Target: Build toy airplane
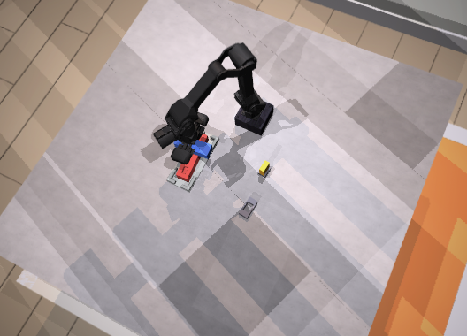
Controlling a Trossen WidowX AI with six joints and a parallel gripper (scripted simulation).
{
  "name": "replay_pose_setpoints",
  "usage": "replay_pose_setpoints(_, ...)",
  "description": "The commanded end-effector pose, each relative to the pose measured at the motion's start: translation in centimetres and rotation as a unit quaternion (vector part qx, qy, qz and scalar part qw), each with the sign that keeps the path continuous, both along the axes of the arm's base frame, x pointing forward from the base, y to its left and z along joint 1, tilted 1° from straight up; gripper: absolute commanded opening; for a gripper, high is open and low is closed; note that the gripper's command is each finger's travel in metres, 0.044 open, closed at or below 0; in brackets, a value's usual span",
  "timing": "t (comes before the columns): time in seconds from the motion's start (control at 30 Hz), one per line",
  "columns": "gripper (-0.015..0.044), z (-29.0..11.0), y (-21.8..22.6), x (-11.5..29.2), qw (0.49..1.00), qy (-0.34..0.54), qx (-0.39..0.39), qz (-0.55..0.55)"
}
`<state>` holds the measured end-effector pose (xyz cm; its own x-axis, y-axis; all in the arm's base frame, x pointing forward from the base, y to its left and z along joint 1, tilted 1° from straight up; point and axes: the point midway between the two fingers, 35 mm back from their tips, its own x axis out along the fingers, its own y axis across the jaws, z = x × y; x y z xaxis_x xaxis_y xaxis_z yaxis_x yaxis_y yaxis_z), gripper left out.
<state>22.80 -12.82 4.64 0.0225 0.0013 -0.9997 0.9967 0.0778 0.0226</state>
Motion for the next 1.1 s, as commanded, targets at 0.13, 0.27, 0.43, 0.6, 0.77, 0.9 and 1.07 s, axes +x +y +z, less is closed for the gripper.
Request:
replay_pose_setpoints(0.13, 0.0345, 0.0, 0.0, 0.0, 1.0, 0.0, 0.0, 0.0)
replay_pose_setpoints(0.27, 0.044, 0.0, 0.0, 0.0, 1.0, 0.0, 0.0, 0.0)
replay_pose_setpoints(0.43, 0.044, 0.3, 0.0, 0.1, 1.0, 0.0, 0.0, 0.0)
replay_pose_setpoints(0.6, 0.044, 6.5, -0.1, 0.2, 1.0, 0.002, -0.001, 0.0)
replay_pose_setpoints(0.77, 0.044, 8.5, -0.1, 0.1, 1.0, 0.002, -0.001, 0.0)
replay_pose_setpoints(0.9, 0.044, 8.6, -0.1, 0.2, 0.999, 0.002, -0.002, 0.032)
replay_pose_setpoints(1.07, 0.044, 8.6, -0.1, 0.3, 0.964, 0.002, -0.007, 0.268)
